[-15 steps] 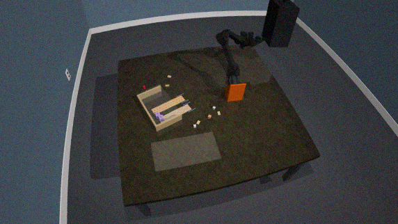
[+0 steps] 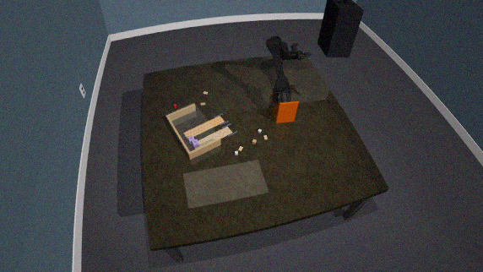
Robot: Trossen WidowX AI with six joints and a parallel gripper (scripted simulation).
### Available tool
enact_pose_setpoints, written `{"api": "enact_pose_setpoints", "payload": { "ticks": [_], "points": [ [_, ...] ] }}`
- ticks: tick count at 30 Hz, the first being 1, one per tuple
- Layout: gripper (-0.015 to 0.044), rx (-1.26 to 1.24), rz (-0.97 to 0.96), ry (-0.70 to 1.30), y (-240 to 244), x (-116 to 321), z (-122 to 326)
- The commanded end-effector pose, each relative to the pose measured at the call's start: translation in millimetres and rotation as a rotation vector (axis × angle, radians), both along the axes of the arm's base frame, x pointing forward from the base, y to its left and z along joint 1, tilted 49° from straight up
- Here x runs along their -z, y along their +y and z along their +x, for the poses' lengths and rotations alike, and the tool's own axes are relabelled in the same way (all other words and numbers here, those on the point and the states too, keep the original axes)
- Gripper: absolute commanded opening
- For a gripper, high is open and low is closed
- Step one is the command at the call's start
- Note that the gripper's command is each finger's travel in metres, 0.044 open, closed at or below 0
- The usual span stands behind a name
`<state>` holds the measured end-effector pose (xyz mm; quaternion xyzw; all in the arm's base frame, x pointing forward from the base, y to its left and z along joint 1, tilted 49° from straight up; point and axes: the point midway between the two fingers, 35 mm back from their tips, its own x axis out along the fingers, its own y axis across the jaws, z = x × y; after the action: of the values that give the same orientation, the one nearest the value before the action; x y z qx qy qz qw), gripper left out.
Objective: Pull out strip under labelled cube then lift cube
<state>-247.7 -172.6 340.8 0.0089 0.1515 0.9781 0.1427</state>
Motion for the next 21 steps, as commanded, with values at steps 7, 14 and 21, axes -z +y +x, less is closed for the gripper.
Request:
{"api": "enact_pose_setpoints", "payload": {
  "ticks": [7, 14, 21],
  "points": [
    [0.0400, -0.558, 0.114, -0.018, -113.8, 22.4, 105.8],
    [0.0400, -0.949, 0.200, 0.006, -156.4, 38.8, 212.4],
    [0.0400, -1.342, 0.342, 0.076, -155.3, 53.2, 327.4]
  ]
}}
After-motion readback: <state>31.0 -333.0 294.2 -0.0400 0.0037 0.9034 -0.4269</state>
